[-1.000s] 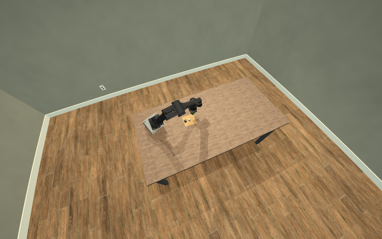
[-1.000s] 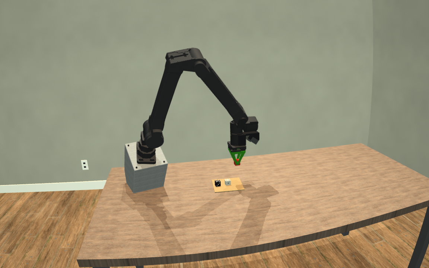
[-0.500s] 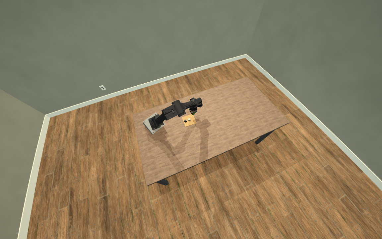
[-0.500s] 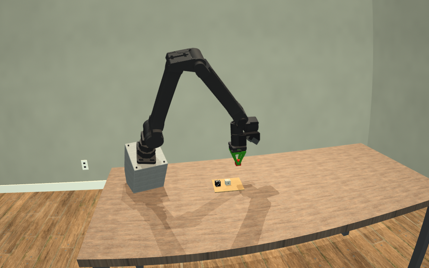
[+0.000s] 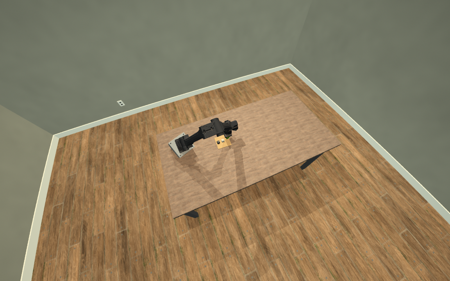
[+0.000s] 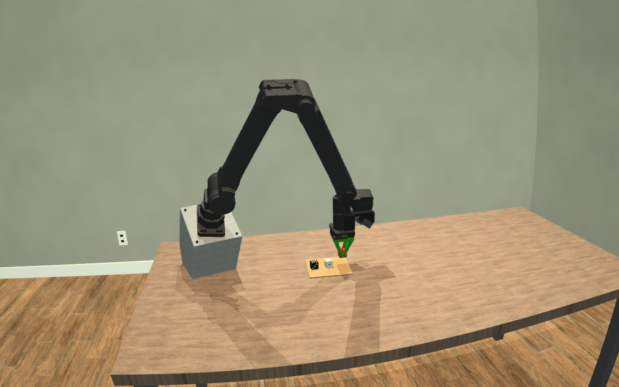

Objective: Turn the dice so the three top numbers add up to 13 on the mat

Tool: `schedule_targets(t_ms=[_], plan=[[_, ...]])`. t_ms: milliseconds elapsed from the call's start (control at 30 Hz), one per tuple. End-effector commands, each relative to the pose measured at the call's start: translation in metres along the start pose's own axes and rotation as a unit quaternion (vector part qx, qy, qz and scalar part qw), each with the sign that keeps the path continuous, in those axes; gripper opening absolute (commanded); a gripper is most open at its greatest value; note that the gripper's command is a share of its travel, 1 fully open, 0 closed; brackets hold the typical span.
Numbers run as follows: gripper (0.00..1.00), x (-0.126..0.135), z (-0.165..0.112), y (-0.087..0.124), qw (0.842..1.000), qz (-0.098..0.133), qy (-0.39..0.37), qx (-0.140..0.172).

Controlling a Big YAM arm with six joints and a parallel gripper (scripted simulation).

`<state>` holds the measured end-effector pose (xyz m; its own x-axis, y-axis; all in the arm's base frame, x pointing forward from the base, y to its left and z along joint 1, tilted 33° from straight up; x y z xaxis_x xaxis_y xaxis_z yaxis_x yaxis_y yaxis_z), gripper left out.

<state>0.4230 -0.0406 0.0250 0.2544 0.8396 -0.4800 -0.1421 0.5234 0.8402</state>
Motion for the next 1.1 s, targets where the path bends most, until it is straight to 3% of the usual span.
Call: schedule_targets(t_ms=[0,300,1067], plan=[[0.2,0.0,0.003,-0.013,1.0,0.002,0.008,-0.005],[0.2,0.0,0.009,-0.03,1.0,0.002,0.005,-0.01],[0.2,0.004,0.009,-0.028,1.0,0.003,0.01,-0.011]])
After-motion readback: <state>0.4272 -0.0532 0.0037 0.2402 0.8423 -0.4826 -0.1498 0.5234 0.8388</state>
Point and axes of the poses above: the point where the finger pads meet when closed, its own y axis back along the fingers, its own x axis across the jaws, z = x × y, the point moved 9 cm from there along y, back along the fingers, and after that the axes turned 7 degrees about -y, right-handed, at the moved point
